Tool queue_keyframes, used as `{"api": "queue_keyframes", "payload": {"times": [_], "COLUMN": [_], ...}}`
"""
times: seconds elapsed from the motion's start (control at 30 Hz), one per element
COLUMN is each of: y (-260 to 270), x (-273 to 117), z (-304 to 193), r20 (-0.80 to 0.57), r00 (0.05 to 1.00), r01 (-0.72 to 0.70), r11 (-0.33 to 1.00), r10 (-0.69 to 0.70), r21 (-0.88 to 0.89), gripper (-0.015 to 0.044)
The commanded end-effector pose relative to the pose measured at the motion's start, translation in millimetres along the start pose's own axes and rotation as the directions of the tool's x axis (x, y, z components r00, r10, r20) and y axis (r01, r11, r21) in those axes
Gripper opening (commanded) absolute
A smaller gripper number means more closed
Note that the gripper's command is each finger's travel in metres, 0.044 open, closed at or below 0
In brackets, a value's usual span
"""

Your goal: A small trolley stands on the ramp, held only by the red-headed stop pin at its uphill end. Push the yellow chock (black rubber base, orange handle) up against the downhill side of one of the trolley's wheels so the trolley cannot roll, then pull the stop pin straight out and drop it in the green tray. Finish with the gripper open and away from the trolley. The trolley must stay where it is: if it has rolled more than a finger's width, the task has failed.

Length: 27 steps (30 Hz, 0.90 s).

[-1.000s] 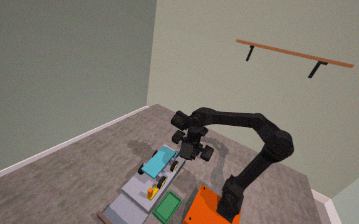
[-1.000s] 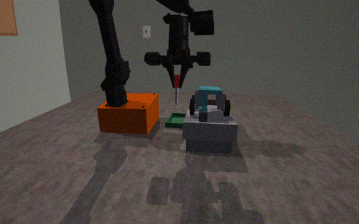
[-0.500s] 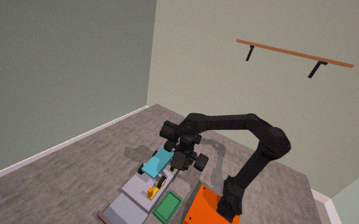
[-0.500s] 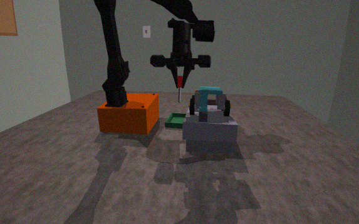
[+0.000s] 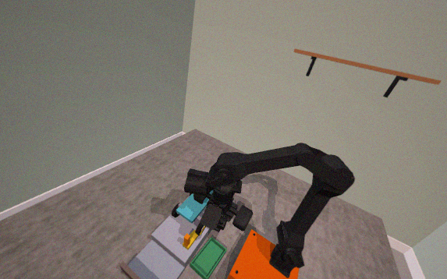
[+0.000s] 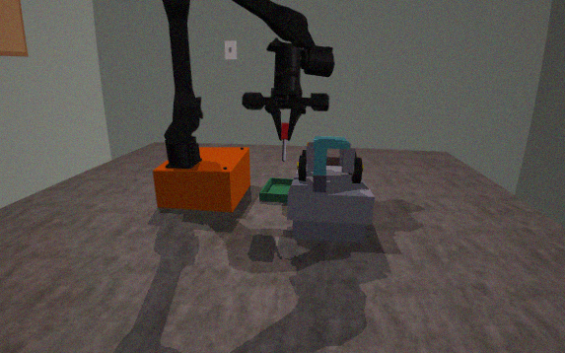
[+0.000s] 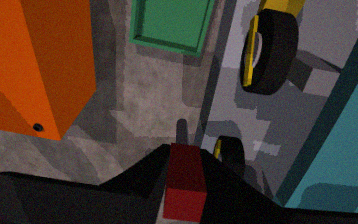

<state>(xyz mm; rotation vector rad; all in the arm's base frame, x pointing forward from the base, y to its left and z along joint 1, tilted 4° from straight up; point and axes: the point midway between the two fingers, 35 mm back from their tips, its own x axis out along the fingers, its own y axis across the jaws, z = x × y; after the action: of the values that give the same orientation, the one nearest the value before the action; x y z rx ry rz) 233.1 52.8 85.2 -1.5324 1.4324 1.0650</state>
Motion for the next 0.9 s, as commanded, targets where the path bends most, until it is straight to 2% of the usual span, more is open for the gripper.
{"api": "queue_keyframes", "payload": {"times": [0.0,0.4,0.57,0.87], "y": [1,5,5,6], "x": [-2,-6,-6,-6], "z": [16,64,67,65], "r20": [0.004,0.007,0.008,0.058], "r00": [1.000,1.000,1.000,0.998], "r01": [-0.001,-0.001,-0.001,0.024], "r11": [1.000,1.000,1.000,0.970], "r10": [0.001,0.001,0.001,-0.011], "r21": [0.005,0.005,0.000,-0.241], "gripper": [0.0000,0.0000,0.0000,0.0000]}}
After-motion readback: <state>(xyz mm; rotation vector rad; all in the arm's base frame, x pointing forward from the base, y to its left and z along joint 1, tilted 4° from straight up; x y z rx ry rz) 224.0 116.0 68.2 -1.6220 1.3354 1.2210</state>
